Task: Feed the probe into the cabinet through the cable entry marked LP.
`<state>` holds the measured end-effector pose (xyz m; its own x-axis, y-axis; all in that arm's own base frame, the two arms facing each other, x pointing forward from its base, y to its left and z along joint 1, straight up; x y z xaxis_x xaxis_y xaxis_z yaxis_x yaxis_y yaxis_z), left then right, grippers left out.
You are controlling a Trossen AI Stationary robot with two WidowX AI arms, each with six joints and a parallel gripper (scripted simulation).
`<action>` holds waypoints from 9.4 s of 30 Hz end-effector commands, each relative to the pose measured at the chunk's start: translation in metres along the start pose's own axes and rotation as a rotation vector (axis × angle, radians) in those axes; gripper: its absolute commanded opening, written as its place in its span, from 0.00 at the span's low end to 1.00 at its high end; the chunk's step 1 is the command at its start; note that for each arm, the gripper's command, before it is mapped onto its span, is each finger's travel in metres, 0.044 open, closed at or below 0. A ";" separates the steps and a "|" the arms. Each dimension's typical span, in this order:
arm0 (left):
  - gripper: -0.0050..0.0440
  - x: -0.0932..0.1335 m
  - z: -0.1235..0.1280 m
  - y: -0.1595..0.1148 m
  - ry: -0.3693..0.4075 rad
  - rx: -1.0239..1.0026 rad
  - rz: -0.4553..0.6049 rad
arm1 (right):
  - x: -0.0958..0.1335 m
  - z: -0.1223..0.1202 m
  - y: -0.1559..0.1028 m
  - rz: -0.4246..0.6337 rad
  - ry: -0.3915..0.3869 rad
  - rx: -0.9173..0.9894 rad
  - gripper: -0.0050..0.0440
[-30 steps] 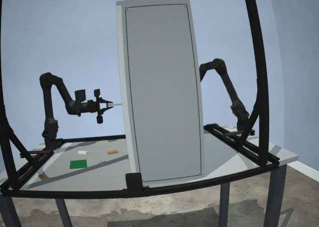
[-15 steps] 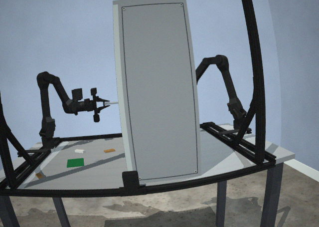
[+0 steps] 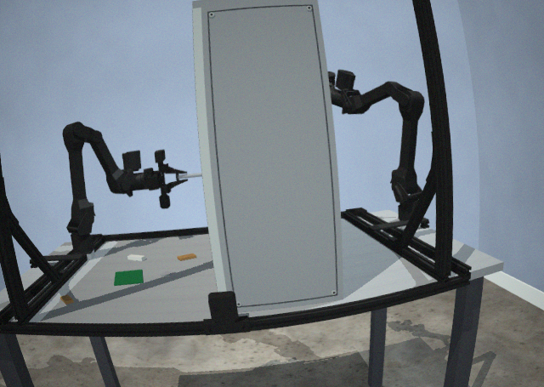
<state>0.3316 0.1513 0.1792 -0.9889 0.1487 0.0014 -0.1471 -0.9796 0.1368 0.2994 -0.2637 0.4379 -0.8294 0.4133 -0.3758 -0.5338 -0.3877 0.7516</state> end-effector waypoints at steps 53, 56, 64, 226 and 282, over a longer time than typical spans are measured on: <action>0.10 0.000 0.001 -0.001 0.002 0.002 0.004 | 0.321 0.277 0.196 -0.802 -0.005 0.915 1.00; 0.10 0.000 0.001 -0.001 0.002 0.002 0.004 | 0.323 0.273 0.199 -0.775 0.107 0.809 1.00; 0.10 0.000 0.001 -0.001 0.002 0.002 0.004 | 0.324 0.265 0.205 -0.713 0.324 0.594 1.00; 0.10 0.000 0.001 -0.001 0.002 0.002 0.004 | 0.261 0.363 -0.479 0.491 0.562 0.621 1.00; 0.10 -0.011 0.055 -0.012 0.106 -0.111 0.133 | 0.266 0.347 -0.281 0.906 0.518 0.695 1.00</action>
<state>0.3404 0.1726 0.2138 -0.9984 0.0113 -0.0560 -0.0150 -0.9977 0.0660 0.2870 0.2409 0.3139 -0.9050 -0.2024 0.3742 0.3300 0.2212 0.9177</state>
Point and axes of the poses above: on each arm, the point midway between the two fingers, 35 mm back from their tips, its own x axis back along the fingers, its own z axis across the jaws, y = z × x, the point moved 1 cm from there along x, back along the fingers, and after that the axes turned 8 degrees about x, right-handed, at the moved point
